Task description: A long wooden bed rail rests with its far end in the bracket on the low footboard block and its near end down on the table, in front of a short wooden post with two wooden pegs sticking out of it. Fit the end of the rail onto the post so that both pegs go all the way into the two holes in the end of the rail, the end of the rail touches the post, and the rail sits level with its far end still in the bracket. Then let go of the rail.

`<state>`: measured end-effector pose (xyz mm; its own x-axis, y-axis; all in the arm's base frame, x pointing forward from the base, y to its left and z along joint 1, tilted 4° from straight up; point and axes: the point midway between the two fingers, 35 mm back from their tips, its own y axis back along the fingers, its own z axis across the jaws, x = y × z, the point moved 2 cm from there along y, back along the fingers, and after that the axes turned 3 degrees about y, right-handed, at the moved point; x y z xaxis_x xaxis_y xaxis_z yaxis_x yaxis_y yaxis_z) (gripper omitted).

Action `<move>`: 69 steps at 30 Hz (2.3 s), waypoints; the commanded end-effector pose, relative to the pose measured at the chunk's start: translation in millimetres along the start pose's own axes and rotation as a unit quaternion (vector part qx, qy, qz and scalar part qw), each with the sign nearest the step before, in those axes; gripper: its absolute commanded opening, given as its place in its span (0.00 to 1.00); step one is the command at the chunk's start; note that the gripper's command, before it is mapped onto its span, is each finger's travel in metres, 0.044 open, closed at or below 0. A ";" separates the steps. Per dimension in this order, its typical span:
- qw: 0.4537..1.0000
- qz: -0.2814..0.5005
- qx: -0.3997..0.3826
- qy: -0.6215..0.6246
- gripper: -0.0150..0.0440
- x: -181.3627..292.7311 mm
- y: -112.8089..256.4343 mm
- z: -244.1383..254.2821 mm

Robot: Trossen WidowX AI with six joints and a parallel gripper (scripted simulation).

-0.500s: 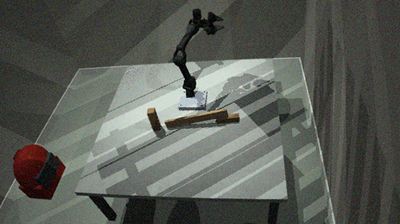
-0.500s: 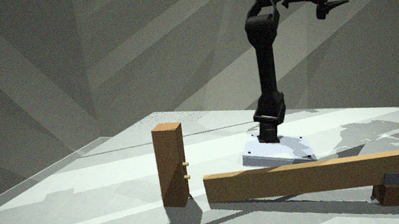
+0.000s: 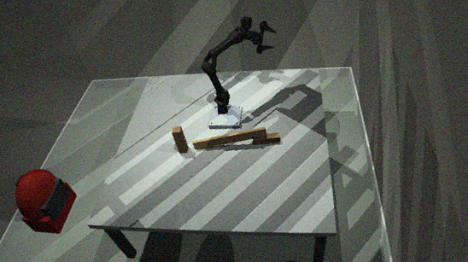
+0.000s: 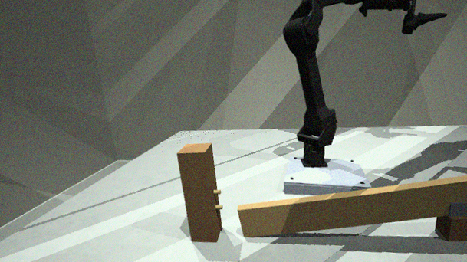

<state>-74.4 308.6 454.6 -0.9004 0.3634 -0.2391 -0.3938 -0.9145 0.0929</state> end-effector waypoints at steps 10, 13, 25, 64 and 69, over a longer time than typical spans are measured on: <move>0.871 -0.056 0.232 0.429 1.00 -112.5 -112.4 -107.9; 0.813 -0.036 0.298 0.499 1.00 -151.5 -124.8 -138.9; 0.602 0.135 0.498 0.609 1.00 -311.9 -92.7 -261.0; 0.495 0.602 0.281 0.560 1.00 -405.6 226.7 -488.9; 0.495 0.602 0.281 0.560 1.00 -404.0 225.8 -496.8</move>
<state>294.4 -134.8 99.4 -0.0089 -0.9995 -0.0296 0.0206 -0.0297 0.9993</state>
